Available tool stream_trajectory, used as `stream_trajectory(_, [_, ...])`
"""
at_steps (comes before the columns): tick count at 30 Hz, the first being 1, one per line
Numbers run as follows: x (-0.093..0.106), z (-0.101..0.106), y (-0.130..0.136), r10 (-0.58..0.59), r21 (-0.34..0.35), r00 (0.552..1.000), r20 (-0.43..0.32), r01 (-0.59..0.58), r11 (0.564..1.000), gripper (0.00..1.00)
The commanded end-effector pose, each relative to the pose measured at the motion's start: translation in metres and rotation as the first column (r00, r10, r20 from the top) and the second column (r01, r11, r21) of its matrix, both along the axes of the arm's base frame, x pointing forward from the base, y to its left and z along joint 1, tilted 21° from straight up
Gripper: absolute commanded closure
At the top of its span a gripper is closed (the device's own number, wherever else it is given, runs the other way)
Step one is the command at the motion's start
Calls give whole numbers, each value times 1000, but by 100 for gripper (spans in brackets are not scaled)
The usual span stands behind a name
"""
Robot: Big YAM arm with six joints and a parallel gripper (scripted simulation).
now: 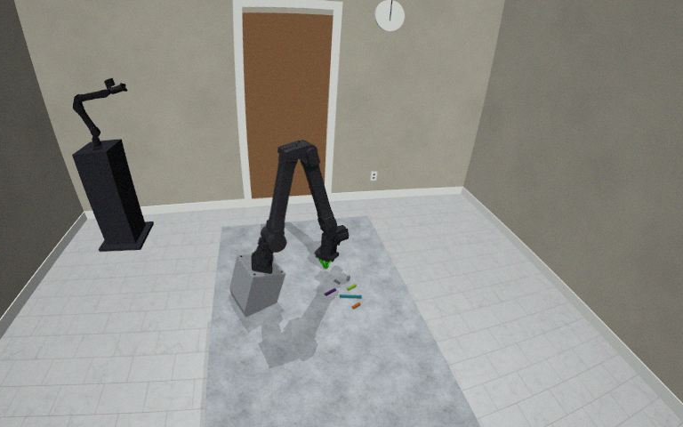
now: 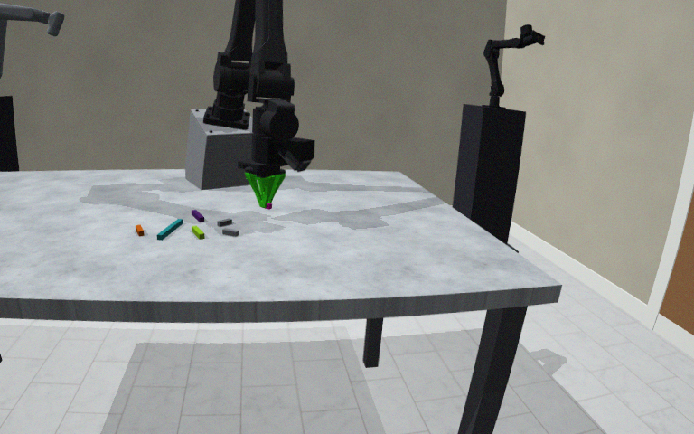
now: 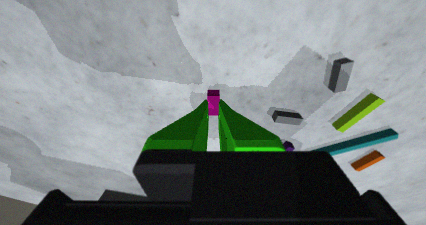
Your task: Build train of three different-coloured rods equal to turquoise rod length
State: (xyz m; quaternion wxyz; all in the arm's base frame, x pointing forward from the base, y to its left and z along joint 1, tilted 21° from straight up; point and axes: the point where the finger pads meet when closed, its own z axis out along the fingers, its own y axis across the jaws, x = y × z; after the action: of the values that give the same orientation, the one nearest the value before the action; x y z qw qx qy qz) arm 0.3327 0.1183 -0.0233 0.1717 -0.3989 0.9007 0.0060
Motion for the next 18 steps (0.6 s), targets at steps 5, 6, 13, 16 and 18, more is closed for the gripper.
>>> stream_trajectory(5, [18, 7, 10, -3, 24, 998, 61, 2, 1000, 96])
stream_trajectory(6, [15, -5, 9, -3, 15, 999, 35, 2, 1000, 96])
stream_trajectory(13, [18, 3, 10, -4, 22, 998, 57, 2, 1000, 96])
stream_trajectory(16, [16, -1, 9, -3, 18, 999, 45, 2, 1000, 96])
stream_trajectory(18, [16, -2, 9, -3, 17, 999, 43, 3, 1000, 96])
